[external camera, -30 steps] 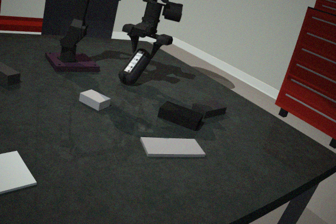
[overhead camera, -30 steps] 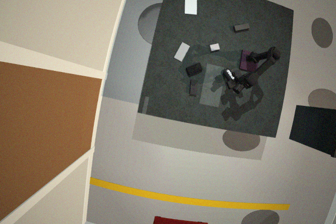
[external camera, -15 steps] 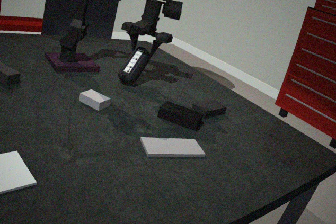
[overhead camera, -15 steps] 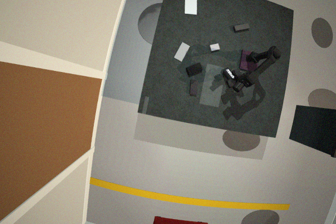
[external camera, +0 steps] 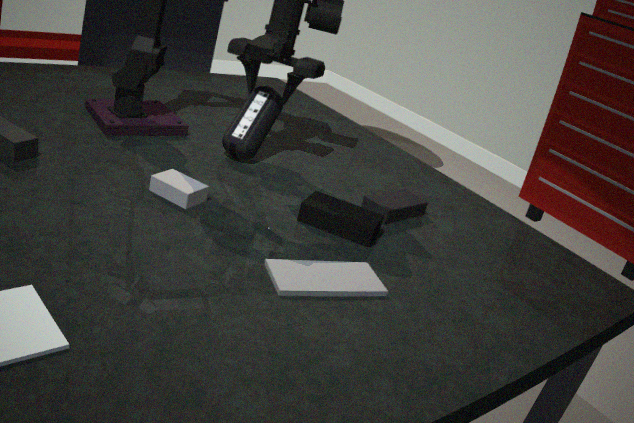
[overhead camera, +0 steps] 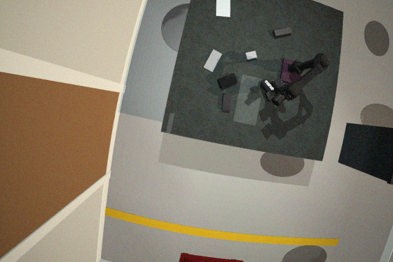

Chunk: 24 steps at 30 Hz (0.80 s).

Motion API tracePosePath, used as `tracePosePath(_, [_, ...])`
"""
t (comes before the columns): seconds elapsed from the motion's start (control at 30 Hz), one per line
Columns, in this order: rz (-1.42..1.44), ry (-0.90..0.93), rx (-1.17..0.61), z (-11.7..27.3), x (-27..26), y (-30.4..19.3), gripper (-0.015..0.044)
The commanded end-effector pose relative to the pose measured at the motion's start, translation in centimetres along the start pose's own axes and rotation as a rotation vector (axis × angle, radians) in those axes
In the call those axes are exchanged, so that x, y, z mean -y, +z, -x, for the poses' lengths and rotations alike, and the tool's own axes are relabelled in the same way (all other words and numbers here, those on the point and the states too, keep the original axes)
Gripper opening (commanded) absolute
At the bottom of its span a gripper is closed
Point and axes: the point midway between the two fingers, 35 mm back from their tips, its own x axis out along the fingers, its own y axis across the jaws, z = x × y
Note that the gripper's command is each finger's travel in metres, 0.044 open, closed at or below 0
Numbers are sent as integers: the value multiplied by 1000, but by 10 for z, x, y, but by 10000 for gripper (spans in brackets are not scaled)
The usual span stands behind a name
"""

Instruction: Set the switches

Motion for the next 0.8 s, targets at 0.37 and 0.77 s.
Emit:
tracePosePath(0.37, [0,10,4,9,-1,13,336])
tracePosePath(0.77, [0,10,5,13,-1,22,336])
